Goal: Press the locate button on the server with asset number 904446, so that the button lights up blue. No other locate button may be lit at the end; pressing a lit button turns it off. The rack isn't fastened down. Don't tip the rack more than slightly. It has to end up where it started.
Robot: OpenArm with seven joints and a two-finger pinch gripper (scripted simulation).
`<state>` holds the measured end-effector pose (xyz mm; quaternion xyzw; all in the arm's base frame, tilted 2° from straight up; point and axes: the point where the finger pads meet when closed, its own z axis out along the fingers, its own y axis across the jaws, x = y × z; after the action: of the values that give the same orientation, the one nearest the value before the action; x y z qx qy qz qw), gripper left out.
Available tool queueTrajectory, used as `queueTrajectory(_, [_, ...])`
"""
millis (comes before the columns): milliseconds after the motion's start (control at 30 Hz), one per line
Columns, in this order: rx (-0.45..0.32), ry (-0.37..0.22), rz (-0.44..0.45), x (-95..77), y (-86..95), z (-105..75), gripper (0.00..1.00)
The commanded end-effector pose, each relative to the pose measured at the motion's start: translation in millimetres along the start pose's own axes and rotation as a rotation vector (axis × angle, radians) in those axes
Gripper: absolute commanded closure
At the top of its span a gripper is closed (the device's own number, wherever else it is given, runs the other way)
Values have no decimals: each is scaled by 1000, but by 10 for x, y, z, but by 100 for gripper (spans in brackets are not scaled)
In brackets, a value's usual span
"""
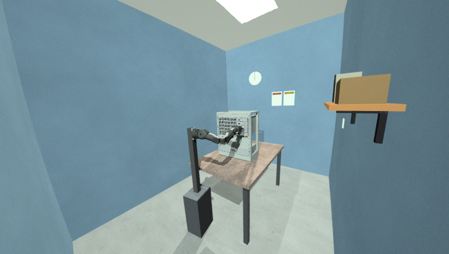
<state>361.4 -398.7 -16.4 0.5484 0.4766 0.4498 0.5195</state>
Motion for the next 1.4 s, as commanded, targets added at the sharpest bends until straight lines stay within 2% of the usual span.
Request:
queueTrajectory(0, [-14, -2, 9, -4, 25, 13, 100])
queueTrajectory(833, [-14, -2, 9, -4, 26, 85, 100])
queueTrajectory(1367, [-14, -2, 9, -5, 27, 212, 100])
